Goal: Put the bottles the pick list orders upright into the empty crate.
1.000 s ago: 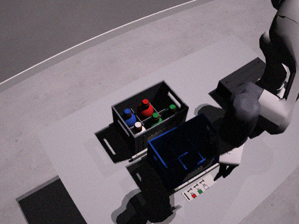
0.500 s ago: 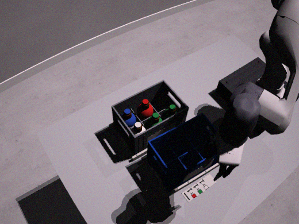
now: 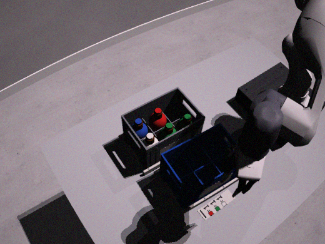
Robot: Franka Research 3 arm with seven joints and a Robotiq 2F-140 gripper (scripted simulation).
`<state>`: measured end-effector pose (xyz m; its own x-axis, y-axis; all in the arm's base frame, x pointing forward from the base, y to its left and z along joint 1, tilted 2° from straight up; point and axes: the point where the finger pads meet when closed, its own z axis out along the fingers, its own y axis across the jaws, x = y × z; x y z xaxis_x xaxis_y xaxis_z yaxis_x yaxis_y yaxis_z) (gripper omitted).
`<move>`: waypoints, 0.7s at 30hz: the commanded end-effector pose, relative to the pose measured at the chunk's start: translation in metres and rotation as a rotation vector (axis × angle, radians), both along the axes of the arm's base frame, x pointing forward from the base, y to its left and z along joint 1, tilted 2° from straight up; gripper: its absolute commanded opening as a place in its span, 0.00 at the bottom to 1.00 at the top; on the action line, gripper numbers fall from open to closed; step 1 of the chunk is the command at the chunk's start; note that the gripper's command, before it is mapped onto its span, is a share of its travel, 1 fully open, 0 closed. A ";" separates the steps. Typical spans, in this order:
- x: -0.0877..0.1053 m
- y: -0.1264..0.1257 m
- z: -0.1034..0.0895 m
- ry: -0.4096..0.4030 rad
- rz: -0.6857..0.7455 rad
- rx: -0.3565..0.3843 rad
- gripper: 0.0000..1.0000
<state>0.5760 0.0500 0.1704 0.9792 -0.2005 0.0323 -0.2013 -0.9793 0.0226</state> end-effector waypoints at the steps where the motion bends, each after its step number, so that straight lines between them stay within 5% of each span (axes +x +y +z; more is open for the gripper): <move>1: 0.002 0.000 0.001 -0.005 0.004 0.000 0.38; 21: 0.001 -0.005 0.002 -0.005 -0.029 0.001 0.38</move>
